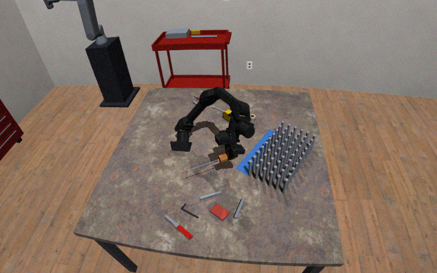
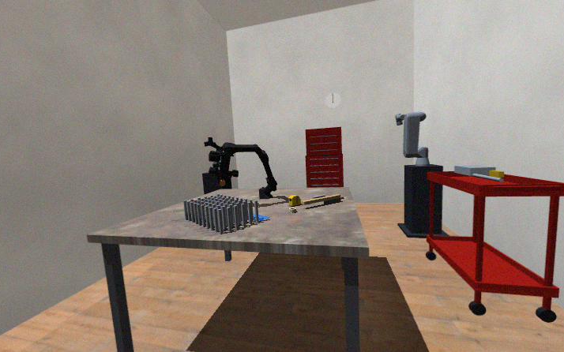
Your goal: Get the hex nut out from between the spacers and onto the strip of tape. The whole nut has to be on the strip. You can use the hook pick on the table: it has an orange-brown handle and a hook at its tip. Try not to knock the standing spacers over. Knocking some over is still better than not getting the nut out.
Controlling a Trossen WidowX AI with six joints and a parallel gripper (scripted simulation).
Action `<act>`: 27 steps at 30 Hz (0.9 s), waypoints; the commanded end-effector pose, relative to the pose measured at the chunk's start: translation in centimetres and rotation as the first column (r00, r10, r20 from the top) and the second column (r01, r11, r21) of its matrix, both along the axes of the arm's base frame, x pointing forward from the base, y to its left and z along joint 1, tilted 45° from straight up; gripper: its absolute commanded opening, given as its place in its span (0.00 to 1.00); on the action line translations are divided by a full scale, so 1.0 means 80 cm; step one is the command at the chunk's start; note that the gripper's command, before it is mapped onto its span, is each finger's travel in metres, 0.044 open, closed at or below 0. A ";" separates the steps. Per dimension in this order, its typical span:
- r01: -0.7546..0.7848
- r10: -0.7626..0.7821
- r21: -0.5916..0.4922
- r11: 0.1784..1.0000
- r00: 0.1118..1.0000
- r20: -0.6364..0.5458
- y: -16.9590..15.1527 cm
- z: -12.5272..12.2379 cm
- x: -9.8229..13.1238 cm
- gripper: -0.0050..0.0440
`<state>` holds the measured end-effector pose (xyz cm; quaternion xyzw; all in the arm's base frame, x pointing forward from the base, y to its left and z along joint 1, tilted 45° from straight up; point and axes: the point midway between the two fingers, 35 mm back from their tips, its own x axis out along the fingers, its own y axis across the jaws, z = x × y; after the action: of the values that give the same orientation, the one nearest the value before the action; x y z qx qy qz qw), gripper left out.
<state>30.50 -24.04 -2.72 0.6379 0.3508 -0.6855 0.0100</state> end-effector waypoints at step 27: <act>0.176 -0.193 -0.117 0.978 0.969 -0.157 -0.025 -0.052 -0.003 0.00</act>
<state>30.00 -25.76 -7.26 0.5991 0.2642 -0.7538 -0.0553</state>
